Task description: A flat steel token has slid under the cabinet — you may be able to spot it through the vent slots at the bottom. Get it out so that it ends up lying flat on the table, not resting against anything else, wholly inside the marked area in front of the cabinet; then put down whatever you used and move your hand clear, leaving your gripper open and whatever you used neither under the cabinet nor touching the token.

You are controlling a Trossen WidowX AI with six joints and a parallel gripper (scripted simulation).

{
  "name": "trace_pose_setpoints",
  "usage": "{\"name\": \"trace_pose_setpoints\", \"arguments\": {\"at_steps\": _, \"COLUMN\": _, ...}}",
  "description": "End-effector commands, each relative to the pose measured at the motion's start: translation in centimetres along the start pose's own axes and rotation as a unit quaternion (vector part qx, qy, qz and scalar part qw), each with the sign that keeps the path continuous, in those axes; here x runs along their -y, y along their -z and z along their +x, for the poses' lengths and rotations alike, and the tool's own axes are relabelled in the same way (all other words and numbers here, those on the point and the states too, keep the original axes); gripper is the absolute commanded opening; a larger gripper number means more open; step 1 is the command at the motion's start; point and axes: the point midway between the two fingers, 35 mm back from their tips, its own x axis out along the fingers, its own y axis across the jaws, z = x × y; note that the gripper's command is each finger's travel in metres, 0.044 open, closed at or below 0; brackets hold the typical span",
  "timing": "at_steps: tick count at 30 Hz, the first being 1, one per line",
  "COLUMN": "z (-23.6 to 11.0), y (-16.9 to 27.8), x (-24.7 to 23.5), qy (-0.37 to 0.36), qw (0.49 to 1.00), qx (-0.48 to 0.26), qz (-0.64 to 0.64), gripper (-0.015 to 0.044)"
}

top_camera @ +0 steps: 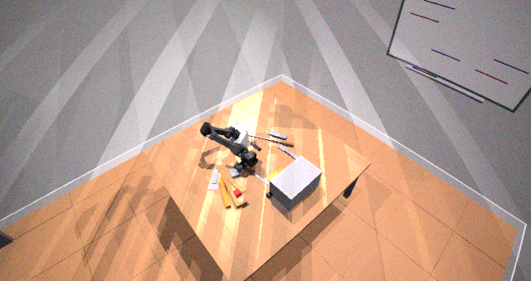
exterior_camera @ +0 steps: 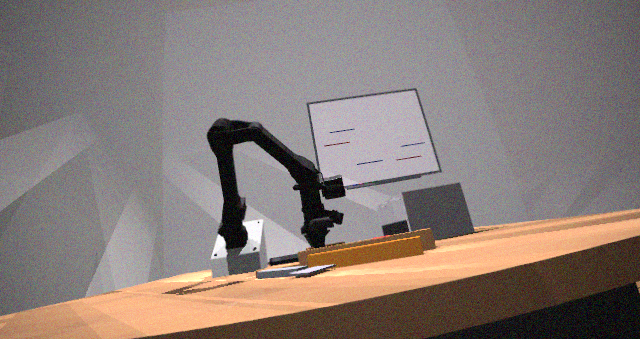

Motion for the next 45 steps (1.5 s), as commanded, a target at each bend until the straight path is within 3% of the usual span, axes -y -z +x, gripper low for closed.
{"name": "trace_pose_setpoints", "arguments": {"at_steps": 1, "z": 0.0, "y": -0.6, "x": 0.0, "qy": 0.001, "qw": 1.000, "qx": -0.002, "qz": 0.000, "gripper": 0.0000}}
{"name": "trace_pose_setpoints", "arguments": {"at_steps": 45, "z": -0.2, "y": -5.6, "x": 0.1, "qy": 0.001, "qw": 1.000, "qx": -0.002, "qz": 0.001, "gripper": 0.0000}}
